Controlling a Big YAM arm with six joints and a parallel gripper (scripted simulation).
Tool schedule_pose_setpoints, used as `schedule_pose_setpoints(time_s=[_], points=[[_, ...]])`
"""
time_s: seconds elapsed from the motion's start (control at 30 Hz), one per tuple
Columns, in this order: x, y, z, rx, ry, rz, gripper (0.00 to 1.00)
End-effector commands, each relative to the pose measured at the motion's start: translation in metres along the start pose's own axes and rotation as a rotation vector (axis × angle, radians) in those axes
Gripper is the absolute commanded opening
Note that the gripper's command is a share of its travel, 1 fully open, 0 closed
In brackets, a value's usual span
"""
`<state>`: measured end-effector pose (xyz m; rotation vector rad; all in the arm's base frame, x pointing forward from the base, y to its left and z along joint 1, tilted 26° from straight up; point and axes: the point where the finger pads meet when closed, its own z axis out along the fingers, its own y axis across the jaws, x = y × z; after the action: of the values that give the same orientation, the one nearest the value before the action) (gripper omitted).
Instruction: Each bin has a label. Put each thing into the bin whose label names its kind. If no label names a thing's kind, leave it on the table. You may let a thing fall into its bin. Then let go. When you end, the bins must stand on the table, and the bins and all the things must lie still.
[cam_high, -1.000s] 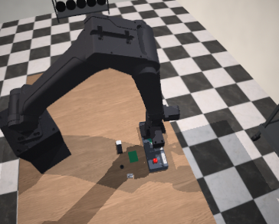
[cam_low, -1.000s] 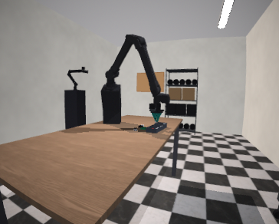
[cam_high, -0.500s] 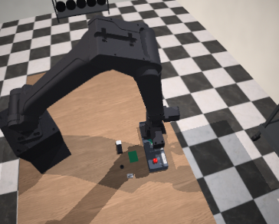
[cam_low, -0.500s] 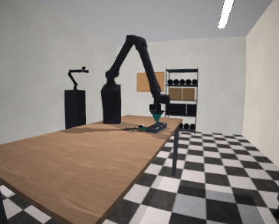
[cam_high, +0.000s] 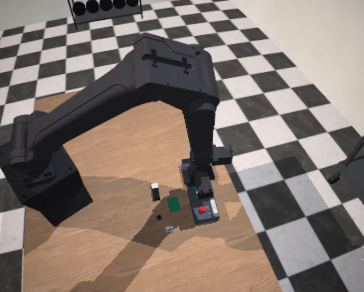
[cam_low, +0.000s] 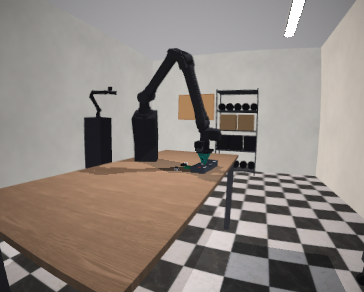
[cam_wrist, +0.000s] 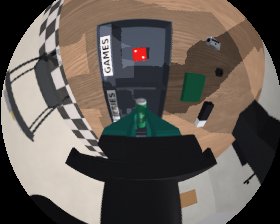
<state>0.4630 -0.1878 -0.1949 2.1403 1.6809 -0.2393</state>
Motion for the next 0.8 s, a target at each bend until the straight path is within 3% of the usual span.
schedule_pose_setpoints(time_s=[0.0, 0.17, 0.2, 0.27, 0.3, 0.53, 0.57, 0.77], points=[[-0.0012, 0.0099, 0.0068, -0.018, -0.001, -0.002, 0.08], [-0.0041, 0.0073, 0.0126, -0.009, -0.002, 0.000, 0.08], [0.0001, 0.0105, 0.0030, -0.020, 0.000, -0.001, 0.08], [0.0000, 0.0105, 0.0031, -0.020, 0.000, -0.001, 0.08], [-0.0028, 0.0078, 0.0122, -0.012, -0.001, -0.001, 0.08], [-0.0018, 0.0026, 0.0124, -0.005, -0.001, -0.002, 0.08], [-0.0002, 0.0096, 0.0033, -0.020, 0.000, -0.001, 0.27], [-0.0024, 0.0013, 0.0129, -0.005, -0.001, -0.001, 0.27]])
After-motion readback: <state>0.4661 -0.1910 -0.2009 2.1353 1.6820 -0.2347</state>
